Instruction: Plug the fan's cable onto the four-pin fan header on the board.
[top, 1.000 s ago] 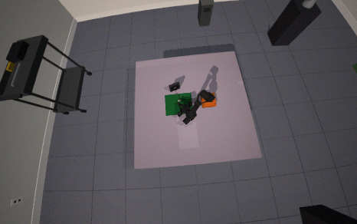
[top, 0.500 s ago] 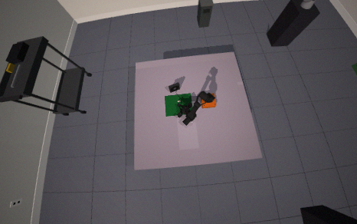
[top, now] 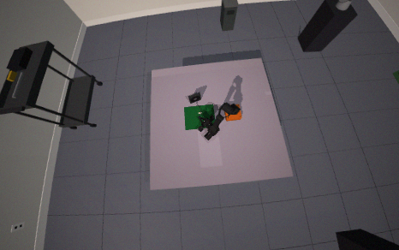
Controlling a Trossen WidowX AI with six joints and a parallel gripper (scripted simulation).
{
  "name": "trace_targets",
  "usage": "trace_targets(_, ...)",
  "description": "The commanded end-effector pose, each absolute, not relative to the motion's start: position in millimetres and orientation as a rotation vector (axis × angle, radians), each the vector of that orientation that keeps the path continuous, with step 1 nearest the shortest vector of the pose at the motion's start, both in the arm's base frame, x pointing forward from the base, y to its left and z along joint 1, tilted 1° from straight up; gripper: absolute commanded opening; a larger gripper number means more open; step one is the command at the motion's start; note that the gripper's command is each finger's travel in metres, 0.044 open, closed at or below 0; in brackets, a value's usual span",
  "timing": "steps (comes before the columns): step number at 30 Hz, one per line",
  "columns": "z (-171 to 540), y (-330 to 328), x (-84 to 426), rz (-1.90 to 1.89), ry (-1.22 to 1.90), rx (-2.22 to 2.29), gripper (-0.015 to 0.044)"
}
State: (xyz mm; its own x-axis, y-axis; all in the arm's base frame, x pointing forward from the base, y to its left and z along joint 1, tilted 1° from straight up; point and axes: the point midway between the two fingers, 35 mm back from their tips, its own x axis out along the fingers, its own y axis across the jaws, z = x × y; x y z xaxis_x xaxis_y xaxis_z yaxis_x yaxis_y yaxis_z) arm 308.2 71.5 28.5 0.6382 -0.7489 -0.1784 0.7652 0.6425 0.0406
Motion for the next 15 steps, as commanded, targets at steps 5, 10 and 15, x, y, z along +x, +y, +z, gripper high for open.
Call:
trace_targets(5, 21.3, 70.7, 307.7, -0.867, 0.156, 0.104, 0.0000)
trace_targets(10, 18.5, 70.7, 307.8, -0.867, 0.156, 0.104, 0.0000)
trace_targets(15, 15.8, 70.8, 307.9, -0.867, 0.156, 0.104, 0.0000)
